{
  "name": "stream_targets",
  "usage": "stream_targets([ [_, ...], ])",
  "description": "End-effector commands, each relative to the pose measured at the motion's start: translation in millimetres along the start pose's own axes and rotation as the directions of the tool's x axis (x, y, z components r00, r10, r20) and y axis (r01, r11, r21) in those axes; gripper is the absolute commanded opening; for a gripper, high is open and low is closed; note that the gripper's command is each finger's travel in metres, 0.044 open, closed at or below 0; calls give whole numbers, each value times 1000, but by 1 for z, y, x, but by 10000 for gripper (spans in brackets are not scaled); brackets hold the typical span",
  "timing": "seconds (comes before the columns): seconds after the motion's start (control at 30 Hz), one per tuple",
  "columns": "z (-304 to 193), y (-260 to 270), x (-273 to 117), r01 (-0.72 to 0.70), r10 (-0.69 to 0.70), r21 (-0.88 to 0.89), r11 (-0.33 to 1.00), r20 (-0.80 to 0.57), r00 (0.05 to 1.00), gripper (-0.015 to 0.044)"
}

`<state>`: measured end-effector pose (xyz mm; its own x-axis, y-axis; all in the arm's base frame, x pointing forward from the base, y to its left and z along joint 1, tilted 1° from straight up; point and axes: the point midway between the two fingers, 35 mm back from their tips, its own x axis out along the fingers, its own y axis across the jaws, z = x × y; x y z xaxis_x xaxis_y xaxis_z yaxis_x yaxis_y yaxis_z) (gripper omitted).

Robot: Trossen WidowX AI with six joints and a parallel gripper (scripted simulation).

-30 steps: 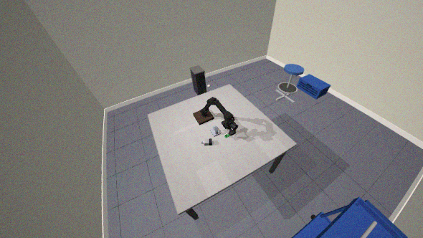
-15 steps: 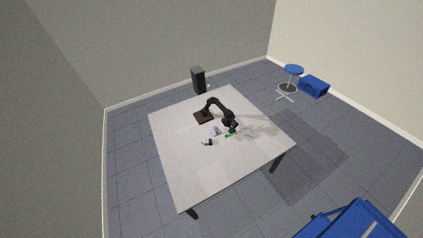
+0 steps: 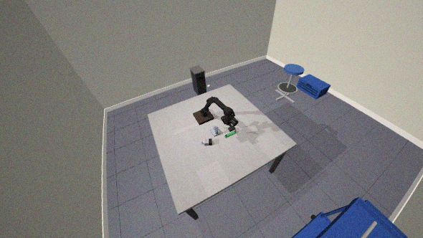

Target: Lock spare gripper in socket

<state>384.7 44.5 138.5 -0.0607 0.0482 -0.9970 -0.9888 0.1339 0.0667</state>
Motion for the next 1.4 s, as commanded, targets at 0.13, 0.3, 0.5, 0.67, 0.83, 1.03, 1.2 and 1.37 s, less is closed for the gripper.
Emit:
stream_targets([
  [0.13,2,7,-48,71,-71,9,997,19,997,440],
  [0.3,-70,-6,-27,70,-34,158,985,-220,975,440],
  [0.5,-190,-2,-23,143,100,362,921,-575,812,440],
  [0.67,-221,3,-25,171,149,399,901,-654,742,440],
  [0.83,-221,3,-24,170,151,400,901,-655,741,440],
  [1.03,-223,-4,16,148,190,418,896,-665,722,440],
  [1.2,-225,-6,47,133,220,431,893,-673,707,440],
  [1.37,-225,-7,51,133,220,431,893,-673,707,440],
])
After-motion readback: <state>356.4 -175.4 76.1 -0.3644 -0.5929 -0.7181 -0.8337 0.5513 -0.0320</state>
